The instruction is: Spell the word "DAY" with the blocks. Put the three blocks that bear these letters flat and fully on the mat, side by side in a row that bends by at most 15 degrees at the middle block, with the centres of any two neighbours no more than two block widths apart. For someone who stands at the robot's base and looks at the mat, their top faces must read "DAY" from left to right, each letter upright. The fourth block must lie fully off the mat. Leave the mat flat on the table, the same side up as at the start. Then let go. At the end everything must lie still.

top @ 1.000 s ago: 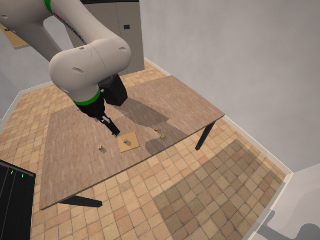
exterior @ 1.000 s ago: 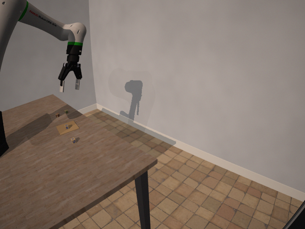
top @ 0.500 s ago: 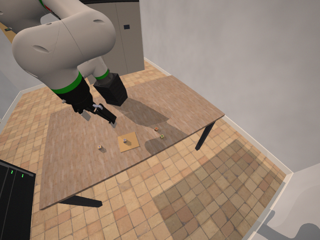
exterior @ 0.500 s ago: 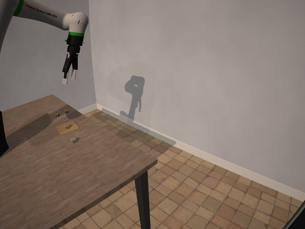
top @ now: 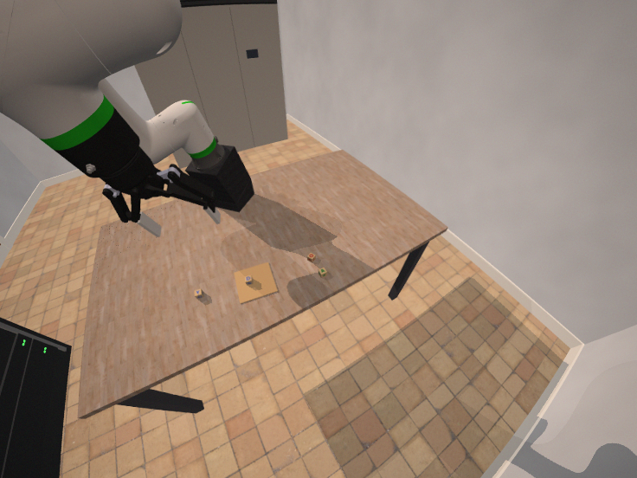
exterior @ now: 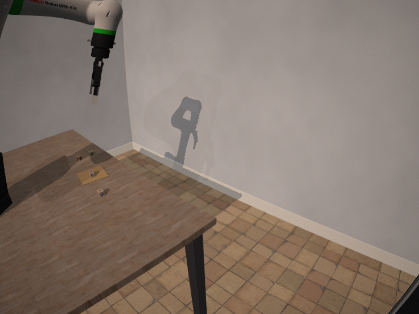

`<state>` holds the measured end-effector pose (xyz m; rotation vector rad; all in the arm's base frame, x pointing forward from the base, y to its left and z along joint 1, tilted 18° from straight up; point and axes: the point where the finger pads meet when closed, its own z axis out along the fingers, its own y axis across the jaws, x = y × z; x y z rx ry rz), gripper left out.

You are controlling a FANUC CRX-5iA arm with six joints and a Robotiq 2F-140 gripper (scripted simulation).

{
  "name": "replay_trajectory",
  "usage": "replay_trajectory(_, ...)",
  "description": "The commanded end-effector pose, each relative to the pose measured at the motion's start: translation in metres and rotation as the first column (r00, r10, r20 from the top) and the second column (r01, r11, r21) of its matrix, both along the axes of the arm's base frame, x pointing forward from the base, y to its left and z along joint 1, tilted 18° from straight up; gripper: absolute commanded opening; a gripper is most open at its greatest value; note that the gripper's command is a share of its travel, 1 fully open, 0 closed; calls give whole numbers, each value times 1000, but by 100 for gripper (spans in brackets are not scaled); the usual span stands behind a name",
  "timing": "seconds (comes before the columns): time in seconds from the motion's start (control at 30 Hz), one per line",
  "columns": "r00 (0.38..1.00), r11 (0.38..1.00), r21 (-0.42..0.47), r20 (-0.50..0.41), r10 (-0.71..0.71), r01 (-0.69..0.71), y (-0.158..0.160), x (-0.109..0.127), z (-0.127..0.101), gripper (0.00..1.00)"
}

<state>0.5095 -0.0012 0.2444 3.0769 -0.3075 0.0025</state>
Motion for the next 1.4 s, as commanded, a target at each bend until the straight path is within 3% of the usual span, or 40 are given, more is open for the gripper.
replay_trajectory(0.0, 991, 990, 36, -2, 134, -134, 1, -6, 19, 100)
replay_trajectory(0.07, 989, 988, 37, 1, 148, -148, -3, -7, 21, 100)
replay_trajectory(0.13, 1000, 1000, -6, 4, -24, 24, -19, 1, -1, 100)
replay_trajectory(0.37, 1000, 1000, -7, 4, -30, 30, -19, 1, -1, 100)
replay_trajectory(0.47, 987, 986, -40, 16, -162, 163, -31, 6, -18, 100)
replay_trajectory(0.87, 862, 855, -112, 92, -498, 506, -66, 18, -66, 100)
replay_trajectory(0.93, 862, 855, -112, 92, -498, 506, -66, 18, -66, 100)
replay_trajectory(0.97, 815, 807, -122, 118, -567, 578, -74, 20, -77, 100)
replay_trajectory(1.33, 621, 609, -127, 216, -753, 783, -100, 26, -114, 100)
replay_trajectory(1.37, 574, 562, -123, 237, -784, 818, -105, 26, -122, 100)
